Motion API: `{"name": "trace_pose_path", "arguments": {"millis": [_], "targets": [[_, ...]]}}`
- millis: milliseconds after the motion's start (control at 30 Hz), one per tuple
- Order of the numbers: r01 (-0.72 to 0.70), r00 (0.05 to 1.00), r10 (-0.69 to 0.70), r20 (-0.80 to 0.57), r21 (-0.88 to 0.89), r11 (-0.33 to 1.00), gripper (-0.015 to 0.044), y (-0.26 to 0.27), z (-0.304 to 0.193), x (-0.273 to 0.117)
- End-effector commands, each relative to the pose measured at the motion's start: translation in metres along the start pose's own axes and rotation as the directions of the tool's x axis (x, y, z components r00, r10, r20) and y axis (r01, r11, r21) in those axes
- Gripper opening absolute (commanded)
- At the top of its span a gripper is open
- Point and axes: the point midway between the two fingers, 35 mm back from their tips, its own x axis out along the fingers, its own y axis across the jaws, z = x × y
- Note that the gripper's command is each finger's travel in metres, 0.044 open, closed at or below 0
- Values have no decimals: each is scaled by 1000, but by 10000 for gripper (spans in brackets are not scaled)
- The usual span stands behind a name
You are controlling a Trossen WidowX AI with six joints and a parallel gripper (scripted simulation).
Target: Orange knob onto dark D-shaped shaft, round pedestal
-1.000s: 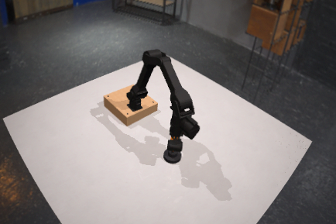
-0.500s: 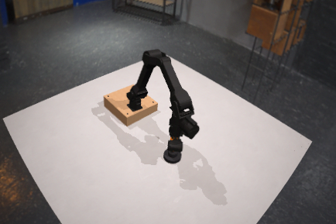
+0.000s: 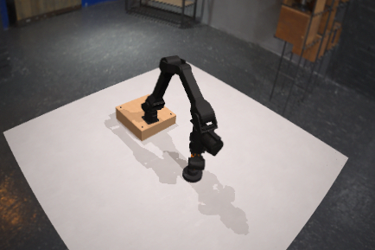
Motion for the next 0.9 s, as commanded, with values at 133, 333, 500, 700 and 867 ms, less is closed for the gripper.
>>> {"name": "trace_pose_path", "arguments": {"millis": [133,333,500,700,867], "targets": [[0,1000,0,3,-3,1000,0,1,-1,1],[0,1000,0,3,-3,1000,0,4,-3,1],[0,1000,0,3,-3,1000,0,4,-3,0],[0,1000,0,3,-12,1000,0,4,-4,-4],[0,1000,0,3,-170,985,0,4,-3,-4]]}}
